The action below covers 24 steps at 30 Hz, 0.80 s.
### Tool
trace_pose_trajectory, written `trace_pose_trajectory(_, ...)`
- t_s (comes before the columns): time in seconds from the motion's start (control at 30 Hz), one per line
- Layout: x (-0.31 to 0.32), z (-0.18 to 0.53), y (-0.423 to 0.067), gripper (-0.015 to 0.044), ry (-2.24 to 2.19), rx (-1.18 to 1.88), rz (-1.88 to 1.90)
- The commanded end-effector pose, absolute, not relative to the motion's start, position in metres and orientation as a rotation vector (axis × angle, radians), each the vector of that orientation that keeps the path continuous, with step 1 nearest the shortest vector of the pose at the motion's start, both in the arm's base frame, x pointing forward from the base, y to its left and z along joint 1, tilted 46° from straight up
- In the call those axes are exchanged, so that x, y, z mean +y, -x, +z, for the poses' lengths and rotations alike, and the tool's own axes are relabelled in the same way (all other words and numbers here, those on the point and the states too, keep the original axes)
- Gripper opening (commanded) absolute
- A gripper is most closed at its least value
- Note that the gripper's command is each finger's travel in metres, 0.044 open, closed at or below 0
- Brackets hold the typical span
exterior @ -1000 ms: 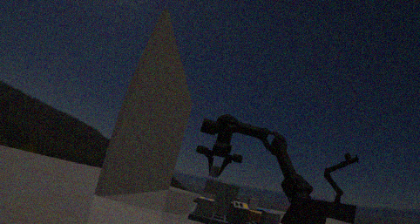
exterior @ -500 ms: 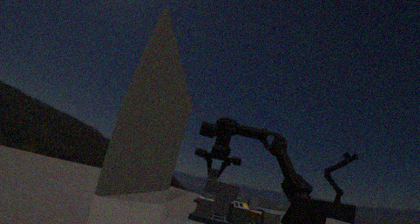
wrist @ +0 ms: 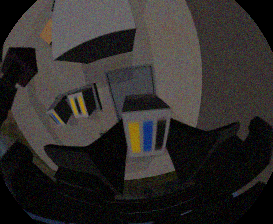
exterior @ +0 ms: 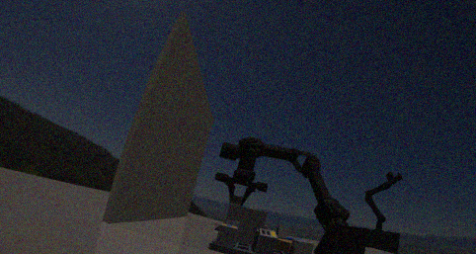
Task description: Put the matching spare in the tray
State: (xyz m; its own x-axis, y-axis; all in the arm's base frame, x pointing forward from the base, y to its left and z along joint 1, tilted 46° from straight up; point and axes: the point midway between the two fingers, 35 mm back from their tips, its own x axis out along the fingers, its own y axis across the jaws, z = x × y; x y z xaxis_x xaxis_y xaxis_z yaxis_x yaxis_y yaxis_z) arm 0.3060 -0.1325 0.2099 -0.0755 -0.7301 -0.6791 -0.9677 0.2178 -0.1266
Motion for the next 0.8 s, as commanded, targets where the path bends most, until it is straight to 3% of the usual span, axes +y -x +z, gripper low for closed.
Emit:
trace_pose_trajectory(0.0, -0.134, 0.207, -0.306, 0.0000, 1.569, 1.861, 0.491)
trace_pose_trajectory(0.77, -0.147, 0.194, -0.305, 0.0000, 1.562, 1.860, 0.494)
